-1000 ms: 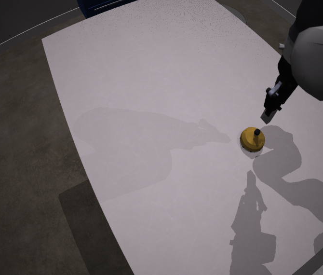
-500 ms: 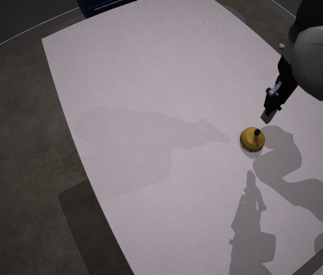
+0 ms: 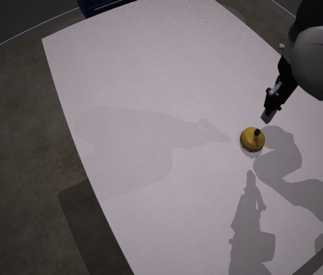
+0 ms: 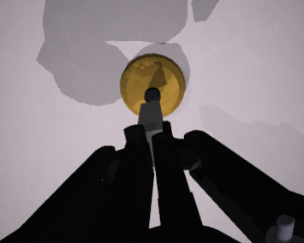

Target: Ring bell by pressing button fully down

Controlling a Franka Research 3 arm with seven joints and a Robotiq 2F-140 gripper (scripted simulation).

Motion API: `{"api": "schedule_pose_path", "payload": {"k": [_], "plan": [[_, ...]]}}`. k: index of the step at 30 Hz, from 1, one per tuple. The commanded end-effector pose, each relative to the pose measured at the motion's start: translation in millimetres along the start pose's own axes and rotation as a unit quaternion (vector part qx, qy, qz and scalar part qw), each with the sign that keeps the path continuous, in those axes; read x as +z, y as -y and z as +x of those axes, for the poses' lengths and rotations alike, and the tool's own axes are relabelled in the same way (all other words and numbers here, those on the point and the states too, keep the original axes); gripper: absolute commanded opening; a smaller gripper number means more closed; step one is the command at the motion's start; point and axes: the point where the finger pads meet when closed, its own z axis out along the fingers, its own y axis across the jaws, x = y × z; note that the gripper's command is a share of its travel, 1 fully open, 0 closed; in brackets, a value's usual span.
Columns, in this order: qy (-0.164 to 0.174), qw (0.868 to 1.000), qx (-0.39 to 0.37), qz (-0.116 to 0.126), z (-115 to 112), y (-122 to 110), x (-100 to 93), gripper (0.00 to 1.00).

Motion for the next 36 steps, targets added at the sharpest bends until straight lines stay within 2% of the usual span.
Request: {"api": "schedule_pose_path", "payload": {"k": [1,18,27,36], "plan": [[0.001,1.0,0.003,0.001,-0.2,0.8,0.0,0.0],[0.001,1.0,0.003,0.001,-0.2,0.4,3.0,0.0],[0.001,1.0,0.003,0.001,-0.3,-0.4,10.8,0.0],[0.001,1.0,0.003,0.001,-0.5,-2.1,26.4,0.0]]}}
